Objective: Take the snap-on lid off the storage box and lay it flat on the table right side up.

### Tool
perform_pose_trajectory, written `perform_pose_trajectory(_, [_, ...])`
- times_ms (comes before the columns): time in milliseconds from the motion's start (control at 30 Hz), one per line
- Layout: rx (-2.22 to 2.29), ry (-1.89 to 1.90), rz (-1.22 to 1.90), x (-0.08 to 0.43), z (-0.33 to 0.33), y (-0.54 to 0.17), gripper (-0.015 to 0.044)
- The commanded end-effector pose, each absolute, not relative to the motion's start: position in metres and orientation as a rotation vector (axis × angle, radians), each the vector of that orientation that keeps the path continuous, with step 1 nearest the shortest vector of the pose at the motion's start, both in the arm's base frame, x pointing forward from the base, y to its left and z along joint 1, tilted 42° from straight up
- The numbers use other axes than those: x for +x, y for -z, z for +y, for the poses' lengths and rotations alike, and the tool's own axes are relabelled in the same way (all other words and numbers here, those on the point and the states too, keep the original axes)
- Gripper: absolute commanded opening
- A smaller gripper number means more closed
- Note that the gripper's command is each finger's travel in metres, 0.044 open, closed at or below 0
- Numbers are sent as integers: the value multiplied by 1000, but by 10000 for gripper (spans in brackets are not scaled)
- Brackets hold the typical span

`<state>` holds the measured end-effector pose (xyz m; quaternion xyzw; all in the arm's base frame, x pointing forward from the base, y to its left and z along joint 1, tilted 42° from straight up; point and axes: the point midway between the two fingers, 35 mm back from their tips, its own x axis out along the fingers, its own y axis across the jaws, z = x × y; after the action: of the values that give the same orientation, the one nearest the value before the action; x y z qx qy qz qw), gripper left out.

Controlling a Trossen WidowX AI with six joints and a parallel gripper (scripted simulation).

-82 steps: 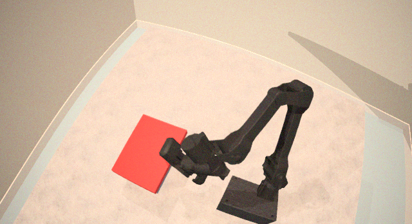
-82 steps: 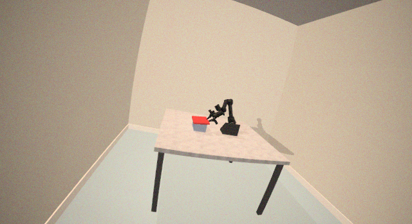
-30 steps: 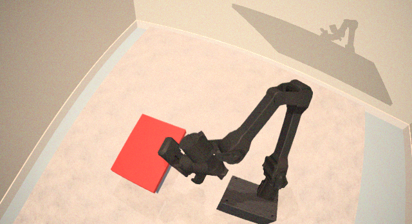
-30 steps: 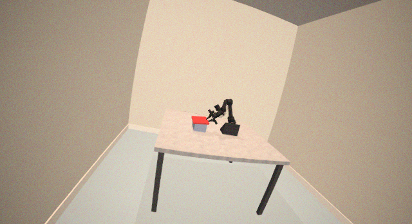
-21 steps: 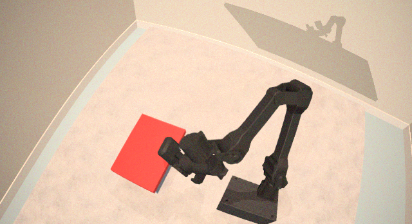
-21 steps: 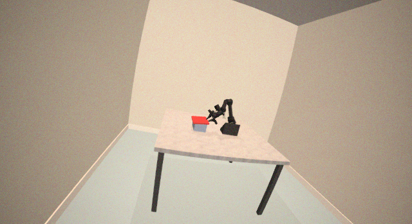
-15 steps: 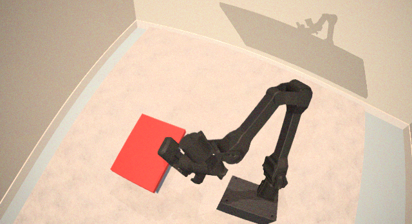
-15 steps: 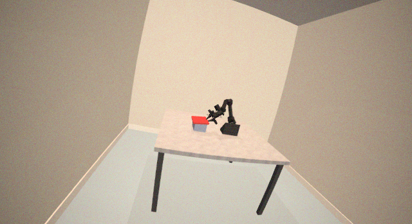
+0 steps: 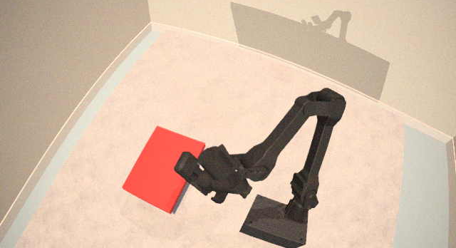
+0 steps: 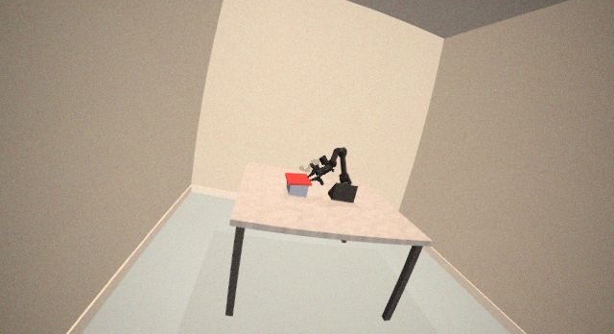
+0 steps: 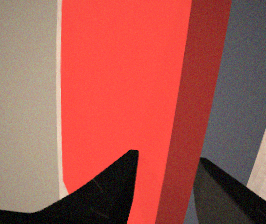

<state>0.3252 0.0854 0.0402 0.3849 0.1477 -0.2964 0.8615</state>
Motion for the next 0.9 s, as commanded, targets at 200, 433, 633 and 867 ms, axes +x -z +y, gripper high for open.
perform_pose_trajectory(200, [811,617,309,326,95,-51,0])
perform_pose_trajectory(433, [811,617,309,327,101,-58,0])
perform_pose_trajectory(633, [811,617,309,329,106,-64,0])
perform_pose_trajectory(867, [811,617,310,332,112,-70,0])
